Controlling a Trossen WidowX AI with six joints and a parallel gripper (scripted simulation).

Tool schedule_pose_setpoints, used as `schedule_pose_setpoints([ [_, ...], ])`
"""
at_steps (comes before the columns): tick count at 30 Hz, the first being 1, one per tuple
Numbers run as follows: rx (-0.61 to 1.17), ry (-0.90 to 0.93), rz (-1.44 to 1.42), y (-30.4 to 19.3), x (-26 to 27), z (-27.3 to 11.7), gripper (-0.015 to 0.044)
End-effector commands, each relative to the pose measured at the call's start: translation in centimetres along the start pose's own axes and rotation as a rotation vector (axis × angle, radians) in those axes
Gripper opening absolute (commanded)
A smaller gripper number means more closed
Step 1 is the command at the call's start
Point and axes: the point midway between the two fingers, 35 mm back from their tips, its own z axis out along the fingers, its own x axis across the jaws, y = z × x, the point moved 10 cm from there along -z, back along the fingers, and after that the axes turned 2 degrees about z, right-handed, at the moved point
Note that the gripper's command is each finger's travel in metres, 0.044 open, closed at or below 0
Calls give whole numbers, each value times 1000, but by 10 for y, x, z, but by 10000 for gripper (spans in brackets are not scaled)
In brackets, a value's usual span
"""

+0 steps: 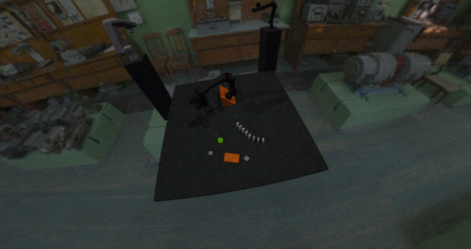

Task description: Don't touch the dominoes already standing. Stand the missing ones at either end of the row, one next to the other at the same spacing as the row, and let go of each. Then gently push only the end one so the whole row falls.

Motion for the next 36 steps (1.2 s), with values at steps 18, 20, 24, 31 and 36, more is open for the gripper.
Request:
schedule_pose_setpoints([
  [18, -77, -84, 453, 21, -36, 16, 29],
  [20, -105, -111, 448, 21, -33, 21, 29],
  [24, -164, -161, 437, 20, -28, 30, 29],
  [31, -272, -242, 421, 16, -20, 45, 29],
  [36, -354, -292, 410, 13, -14, 55, 29],
])
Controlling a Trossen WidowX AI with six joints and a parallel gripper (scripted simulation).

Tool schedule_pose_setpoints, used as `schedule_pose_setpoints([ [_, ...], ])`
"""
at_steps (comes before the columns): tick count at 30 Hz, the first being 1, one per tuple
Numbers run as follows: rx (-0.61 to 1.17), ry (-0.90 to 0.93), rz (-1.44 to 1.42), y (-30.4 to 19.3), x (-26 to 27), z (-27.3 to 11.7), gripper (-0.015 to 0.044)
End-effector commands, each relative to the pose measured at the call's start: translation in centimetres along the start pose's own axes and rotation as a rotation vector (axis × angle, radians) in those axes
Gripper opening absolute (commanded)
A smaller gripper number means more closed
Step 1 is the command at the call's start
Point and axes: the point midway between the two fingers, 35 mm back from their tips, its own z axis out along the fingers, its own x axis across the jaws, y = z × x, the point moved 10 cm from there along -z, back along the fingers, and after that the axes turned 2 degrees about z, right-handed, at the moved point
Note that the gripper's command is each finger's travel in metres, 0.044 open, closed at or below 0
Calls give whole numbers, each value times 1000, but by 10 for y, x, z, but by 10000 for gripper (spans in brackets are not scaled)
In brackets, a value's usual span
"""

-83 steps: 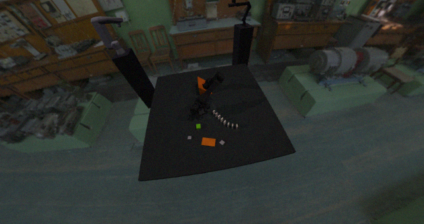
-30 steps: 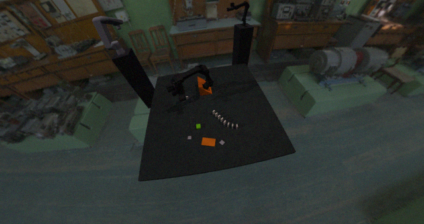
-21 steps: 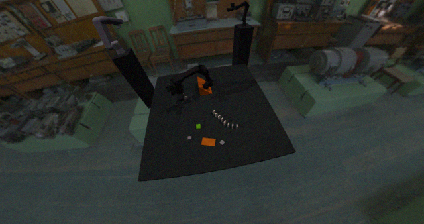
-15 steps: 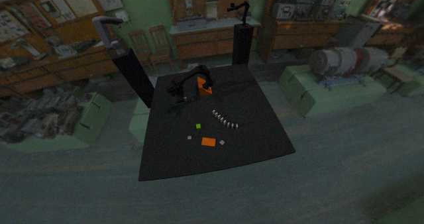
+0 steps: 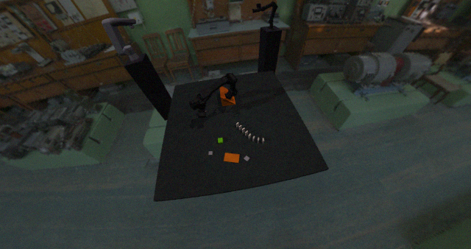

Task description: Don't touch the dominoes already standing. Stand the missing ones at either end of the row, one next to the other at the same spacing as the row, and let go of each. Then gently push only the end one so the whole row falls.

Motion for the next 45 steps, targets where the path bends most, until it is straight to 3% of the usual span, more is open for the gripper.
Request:
schedule_pose_setpoints([
  [1, -75, -30, -1, -9, 4, 6, 29],
  [24, -506, -89, 23, -52, 18, 30, 29],
  [45, -885, -18, 80, -99, 14, 44, 29],
])
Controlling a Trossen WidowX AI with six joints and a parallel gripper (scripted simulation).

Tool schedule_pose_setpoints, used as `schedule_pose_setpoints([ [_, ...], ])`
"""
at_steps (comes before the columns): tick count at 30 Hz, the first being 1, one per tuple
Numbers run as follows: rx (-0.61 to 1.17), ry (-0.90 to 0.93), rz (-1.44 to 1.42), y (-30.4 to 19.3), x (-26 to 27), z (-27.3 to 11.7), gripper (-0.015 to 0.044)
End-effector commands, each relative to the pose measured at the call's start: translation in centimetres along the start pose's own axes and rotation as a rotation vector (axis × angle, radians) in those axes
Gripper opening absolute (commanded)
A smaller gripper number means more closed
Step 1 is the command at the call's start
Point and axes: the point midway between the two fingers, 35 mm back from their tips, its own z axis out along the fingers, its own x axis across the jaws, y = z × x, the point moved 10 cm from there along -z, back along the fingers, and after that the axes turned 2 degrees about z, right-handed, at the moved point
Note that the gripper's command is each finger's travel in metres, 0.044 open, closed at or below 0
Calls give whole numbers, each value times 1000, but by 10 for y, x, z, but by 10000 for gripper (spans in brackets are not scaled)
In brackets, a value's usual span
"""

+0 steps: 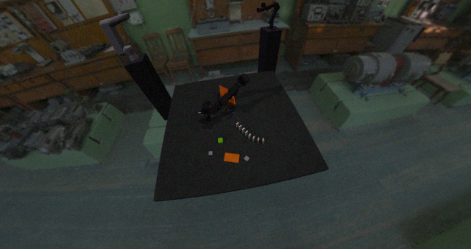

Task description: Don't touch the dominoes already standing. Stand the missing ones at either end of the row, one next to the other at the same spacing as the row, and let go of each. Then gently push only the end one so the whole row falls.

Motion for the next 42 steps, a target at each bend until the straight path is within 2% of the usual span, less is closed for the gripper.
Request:
schedule_pose_setpoints([
  [1, -73, 14, 26, -9, -4, -7, 29],
  [20, -364, 121, 169, -41, -26, -36, 29],
  [42, -364, 122, 171, -46, -25, -34, 29],
])
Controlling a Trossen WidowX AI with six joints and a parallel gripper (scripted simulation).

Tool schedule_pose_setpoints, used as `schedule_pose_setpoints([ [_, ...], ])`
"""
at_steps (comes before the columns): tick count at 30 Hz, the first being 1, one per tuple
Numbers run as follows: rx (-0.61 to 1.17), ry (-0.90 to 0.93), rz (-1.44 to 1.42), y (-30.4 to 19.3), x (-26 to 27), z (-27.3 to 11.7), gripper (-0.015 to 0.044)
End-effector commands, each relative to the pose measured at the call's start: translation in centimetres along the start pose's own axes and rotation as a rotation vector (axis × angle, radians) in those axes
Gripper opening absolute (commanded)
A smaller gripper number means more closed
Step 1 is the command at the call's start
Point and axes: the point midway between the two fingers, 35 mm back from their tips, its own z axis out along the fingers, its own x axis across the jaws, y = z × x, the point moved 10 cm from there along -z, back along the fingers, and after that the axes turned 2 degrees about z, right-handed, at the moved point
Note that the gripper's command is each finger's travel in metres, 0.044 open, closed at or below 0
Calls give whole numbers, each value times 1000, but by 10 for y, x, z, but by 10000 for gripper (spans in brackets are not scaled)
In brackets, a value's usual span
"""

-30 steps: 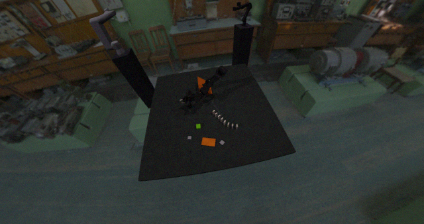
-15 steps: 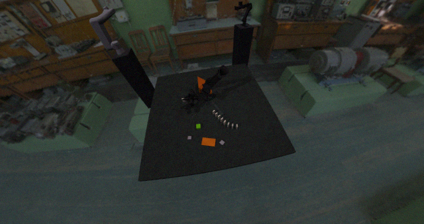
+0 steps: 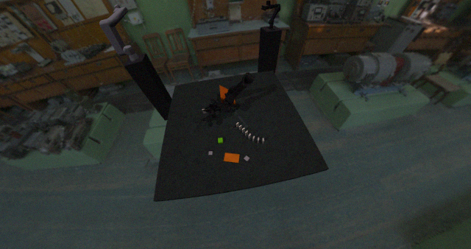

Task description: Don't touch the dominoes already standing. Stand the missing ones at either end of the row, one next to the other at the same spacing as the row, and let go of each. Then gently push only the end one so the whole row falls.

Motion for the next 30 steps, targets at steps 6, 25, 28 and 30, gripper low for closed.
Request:
schedule_pose_setpoints([
  [6, 9, -4, 0, -28, 2, 1, 29],
  [25, 12, -4, -6, -99, -4, 4, 29],
  [28, 8, -3, -7, -109, -7, 5, 29],
  [30, 8, -3, -7, -111, -8, 5, 29],
])
